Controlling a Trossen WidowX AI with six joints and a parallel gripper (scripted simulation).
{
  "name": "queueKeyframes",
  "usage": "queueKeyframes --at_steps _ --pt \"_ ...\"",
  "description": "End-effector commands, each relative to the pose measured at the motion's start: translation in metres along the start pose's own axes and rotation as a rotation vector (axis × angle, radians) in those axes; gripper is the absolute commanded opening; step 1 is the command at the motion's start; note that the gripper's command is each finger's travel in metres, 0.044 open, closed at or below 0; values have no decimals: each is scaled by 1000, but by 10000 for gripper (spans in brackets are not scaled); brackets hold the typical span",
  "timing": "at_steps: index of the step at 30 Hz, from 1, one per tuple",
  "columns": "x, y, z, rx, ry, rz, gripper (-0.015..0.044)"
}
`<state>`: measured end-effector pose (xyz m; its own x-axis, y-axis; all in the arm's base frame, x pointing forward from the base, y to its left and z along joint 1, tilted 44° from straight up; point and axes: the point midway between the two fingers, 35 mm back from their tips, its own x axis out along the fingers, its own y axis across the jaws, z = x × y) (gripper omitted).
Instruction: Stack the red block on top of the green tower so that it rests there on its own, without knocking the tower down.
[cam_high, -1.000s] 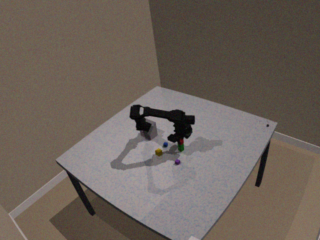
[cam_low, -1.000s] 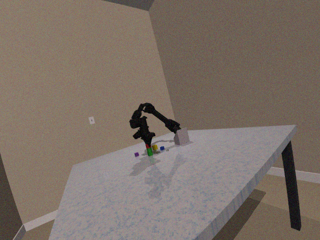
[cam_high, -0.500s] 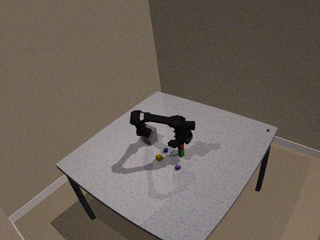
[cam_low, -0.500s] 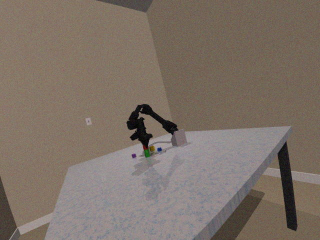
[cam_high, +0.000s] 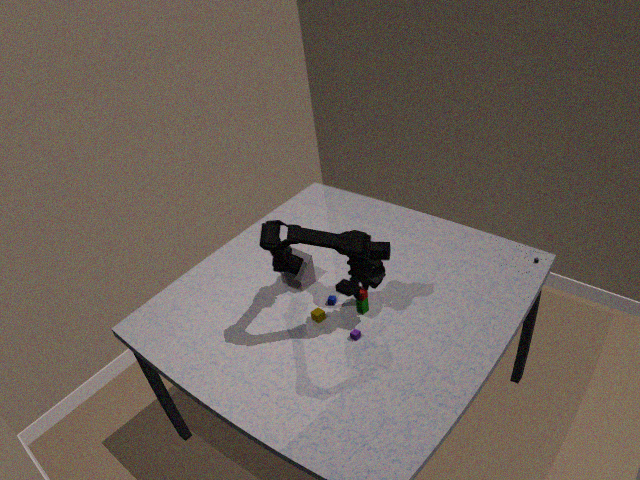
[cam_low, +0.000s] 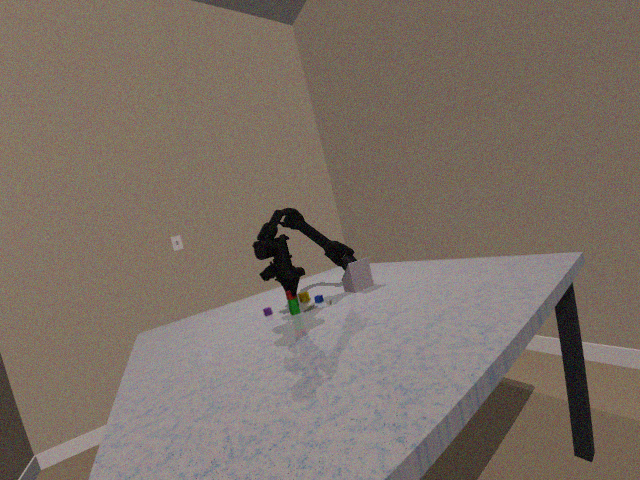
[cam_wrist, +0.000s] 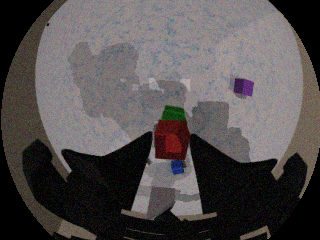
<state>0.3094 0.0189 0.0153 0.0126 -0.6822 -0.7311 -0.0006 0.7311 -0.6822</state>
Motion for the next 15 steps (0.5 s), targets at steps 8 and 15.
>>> queueKeyframes --at_steps 8,15 --pt "0 0 0 1 -1 0 440" --pt "0 0 0 1 -1 0 440"
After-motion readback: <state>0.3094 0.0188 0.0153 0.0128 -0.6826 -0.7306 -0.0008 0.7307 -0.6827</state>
